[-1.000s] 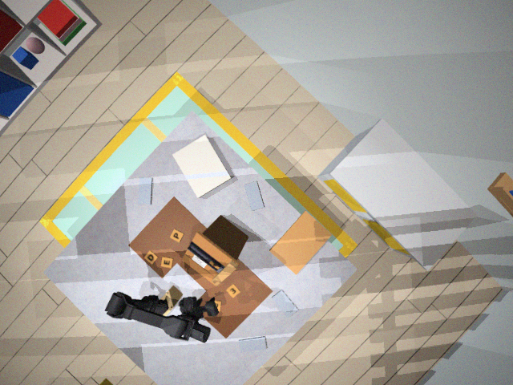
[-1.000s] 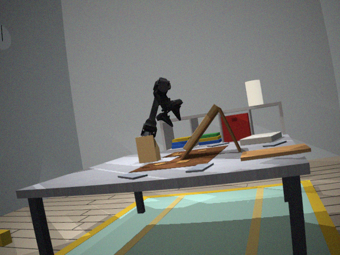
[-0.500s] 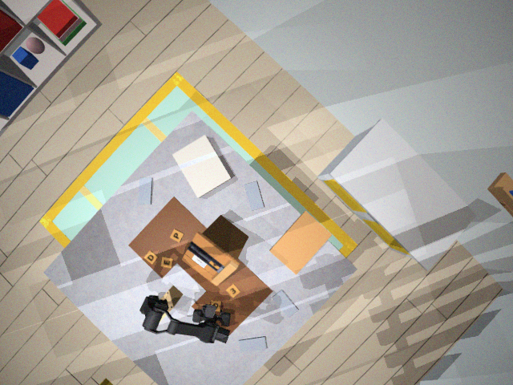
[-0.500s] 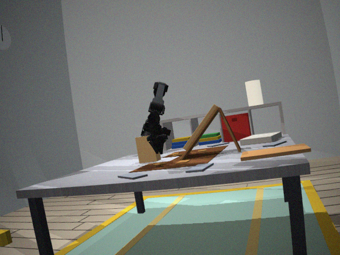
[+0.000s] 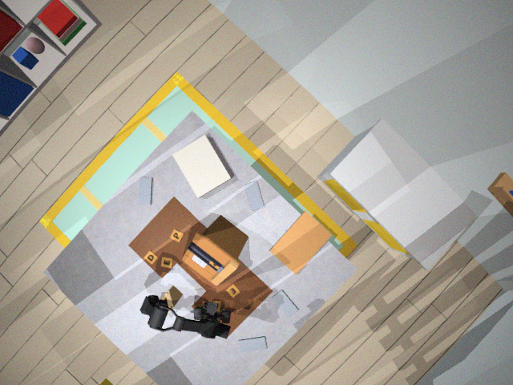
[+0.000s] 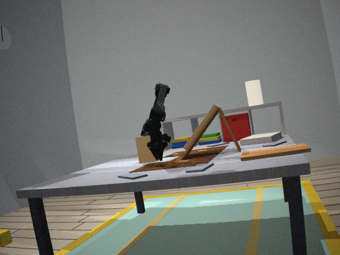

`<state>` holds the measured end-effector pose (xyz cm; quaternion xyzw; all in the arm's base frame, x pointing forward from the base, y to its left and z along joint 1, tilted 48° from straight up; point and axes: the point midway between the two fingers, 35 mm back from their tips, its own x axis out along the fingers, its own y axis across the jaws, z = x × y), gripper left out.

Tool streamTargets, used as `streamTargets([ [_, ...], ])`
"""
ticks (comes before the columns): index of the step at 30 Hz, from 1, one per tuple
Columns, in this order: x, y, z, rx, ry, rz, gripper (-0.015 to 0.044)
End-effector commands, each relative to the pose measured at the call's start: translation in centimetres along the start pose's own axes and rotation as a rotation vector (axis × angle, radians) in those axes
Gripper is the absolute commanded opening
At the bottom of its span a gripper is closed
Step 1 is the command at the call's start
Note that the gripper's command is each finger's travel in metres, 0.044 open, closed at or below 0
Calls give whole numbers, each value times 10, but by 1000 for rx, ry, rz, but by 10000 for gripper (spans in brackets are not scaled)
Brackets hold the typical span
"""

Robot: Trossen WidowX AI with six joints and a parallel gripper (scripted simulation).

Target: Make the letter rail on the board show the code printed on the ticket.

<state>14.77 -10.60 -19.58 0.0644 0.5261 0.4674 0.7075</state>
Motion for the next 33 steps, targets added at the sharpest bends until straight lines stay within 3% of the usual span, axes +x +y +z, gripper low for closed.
streamTargets([
  [1,3,0,0,3,-6,-5,340],
  [33,22,0,1,3,-6,-5,340],
])
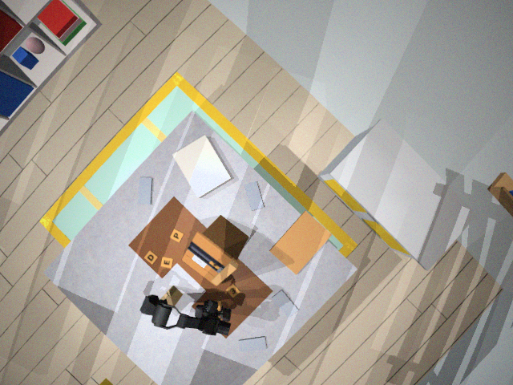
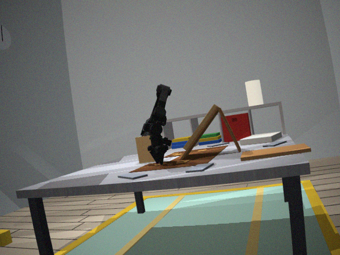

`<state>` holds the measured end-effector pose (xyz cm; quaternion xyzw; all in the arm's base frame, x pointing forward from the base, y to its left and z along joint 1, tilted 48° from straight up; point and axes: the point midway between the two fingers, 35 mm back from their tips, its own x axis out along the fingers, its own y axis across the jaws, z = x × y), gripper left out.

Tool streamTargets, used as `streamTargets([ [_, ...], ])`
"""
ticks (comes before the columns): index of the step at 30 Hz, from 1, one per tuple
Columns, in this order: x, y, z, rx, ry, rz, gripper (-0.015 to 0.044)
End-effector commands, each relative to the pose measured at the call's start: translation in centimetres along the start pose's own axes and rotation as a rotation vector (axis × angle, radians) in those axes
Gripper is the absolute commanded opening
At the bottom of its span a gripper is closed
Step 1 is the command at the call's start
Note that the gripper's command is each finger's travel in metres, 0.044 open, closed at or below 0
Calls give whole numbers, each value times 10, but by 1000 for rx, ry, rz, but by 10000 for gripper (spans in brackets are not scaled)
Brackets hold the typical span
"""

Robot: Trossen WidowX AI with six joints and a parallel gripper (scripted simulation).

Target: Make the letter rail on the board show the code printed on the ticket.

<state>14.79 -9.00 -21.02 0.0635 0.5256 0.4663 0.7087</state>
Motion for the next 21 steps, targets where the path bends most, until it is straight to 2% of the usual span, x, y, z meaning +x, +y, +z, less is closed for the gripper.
streamTargets([
  [1,1,0,1,3,-5,-1,340],
  [21,1,0,1,3,-5,-1,340],
])
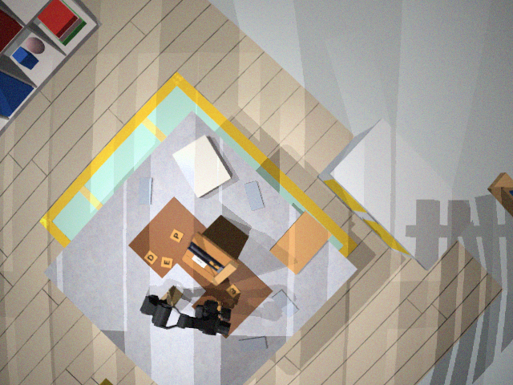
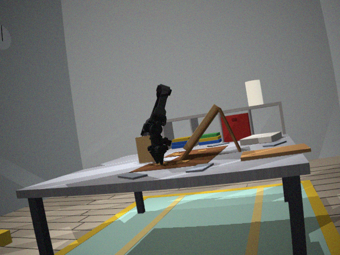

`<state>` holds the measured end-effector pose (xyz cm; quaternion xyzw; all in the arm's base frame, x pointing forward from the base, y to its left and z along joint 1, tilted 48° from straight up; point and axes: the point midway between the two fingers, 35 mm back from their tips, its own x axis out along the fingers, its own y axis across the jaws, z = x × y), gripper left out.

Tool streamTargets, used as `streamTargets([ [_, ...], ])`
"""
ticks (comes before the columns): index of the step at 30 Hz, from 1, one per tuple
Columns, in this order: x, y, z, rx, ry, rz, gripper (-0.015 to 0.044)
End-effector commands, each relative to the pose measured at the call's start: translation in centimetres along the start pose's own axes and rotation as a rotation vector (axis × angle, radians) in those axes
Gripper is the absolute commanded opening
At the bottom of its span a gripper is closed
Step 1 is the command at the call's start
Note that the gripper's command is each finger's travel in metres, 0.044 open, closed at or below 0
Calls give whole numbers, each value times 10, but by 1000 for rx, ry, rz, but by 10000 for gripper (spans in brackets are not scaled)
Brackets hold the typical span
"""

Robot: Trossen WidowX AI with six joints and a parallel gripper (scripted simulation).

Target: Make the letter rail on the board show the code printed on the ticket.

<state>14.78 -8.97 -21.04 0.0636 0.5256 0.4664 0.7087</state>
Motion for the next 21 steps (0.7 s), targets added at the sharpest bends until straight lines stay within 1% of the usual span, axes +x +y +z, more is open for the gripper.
streamTargets([
  [1,0,0,1,3,-5,-1,314],
  [2,0,0,1,3,-5,-1,287],
  [13,1,0,1,3,-5,-1,214],
  [21,-6,0,0,3,-5,-1,4],
])
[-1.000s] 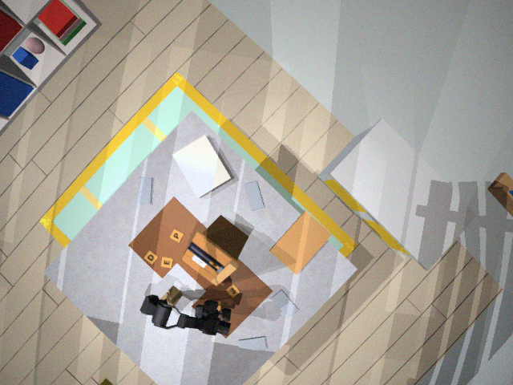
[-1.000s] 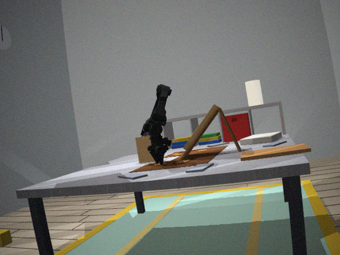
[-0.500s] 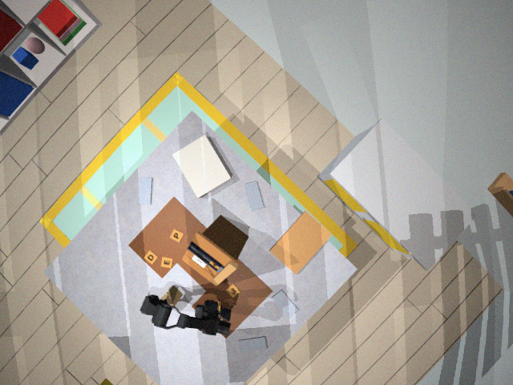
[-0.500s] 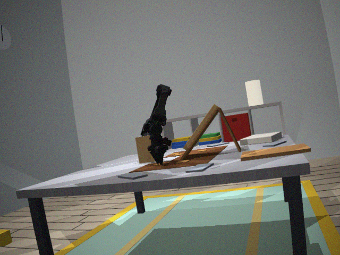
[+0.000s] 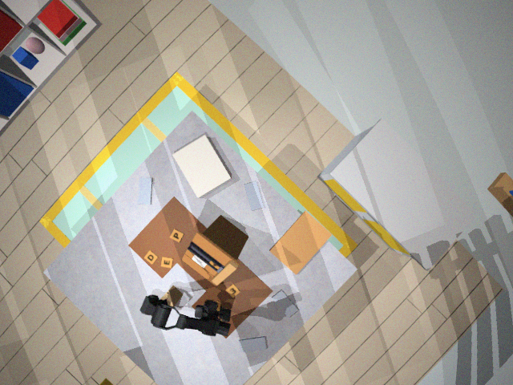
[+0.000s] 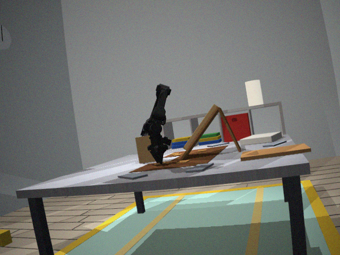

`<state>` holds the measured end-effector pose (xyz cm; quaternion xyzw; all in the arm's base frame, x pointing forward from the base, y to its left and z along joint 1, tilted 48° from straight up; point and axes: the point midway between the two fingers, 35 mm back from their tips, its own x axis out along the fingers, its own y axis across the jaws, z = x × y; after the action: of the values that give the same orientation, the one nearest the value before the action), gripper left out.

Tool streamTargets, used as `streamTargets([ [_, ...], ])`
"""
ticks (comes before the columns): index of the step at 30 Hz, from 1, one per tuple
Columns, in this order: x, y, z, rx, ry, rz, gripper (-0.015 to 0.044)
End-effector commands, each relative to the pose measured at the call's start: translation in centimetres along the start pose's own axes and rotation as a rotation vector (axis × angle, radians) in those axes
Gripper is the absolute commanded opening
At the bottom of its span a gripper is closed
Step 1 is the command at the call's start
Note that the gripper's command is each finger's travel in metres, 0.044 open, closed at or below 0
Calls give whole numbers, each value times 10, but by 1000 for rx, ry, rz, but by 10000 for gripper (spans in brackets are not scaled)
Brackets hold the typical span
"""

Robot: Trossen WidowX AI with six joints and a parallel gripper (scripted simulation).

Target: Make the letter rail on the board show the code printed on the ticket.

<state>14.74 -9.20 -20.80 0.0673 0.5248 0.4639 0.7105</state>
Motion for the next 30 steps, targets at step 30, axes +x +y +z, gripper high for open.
streamTargets([
  [30,-20,0,2,-3,3,0,0],
])
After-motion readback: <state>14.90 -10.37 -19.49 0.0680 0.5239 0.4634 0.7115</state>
